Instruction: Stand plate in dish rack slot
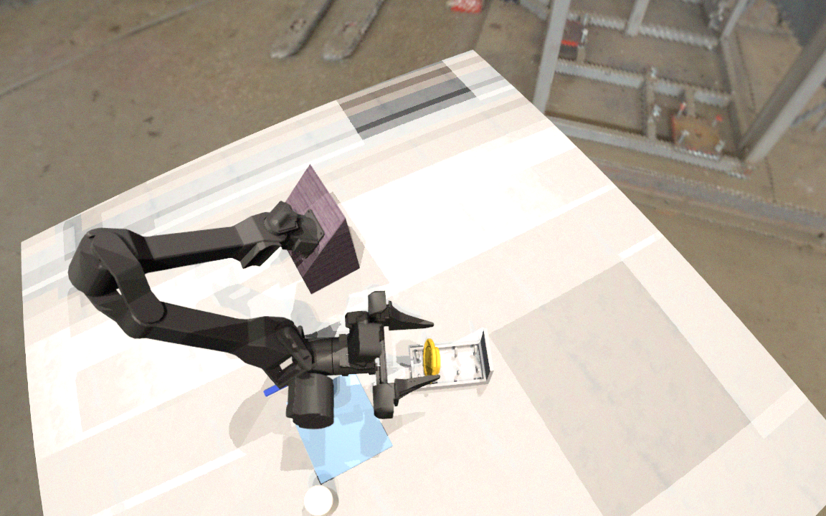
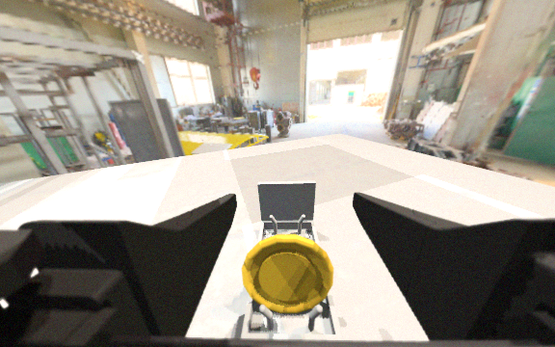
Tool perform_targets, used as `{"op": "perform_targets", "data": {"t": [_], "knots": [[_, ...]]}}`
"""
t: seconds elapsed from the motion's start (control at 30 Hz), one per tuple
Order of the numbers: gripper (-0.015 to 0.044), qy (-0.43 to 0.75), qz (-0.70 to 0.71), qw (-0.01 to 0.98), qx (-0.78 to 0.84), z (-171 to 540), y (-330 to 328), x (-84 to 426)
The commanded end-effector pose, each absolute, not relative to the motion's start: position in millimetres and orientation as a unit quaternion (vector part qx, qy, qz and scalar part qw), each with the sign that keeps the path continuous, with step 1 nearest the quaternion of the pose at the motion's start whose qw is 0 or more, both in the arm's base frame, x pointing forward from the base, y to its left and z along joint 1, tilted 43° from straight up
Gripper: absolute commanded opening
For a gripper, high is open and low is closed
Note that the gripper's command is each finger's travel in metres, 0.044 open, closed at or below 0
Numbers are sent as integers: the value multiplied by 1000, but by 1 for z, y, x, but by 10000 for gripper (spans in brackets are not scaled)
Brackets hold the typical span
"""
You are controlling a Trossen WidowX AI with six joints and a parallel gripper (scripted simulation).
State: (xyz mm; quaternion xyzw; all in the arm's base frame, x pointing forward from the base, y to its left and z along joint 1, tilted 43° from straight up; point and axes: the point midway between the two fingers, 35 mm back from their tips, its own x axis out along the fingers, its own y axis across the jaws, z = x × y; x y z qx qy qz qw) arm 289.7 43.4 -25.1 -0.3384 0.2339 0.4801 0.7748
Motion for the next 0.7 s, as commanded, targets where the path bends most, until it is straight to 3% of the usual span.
{"op": "perform_targets", "data": {"t": [0.0,0.23,0.67], "knots": [[400,222,483,777,-339,6,73,287],[400,223,482,779,-333,19,85,288],[400,417,426,763,-252,7,92,278]]}}
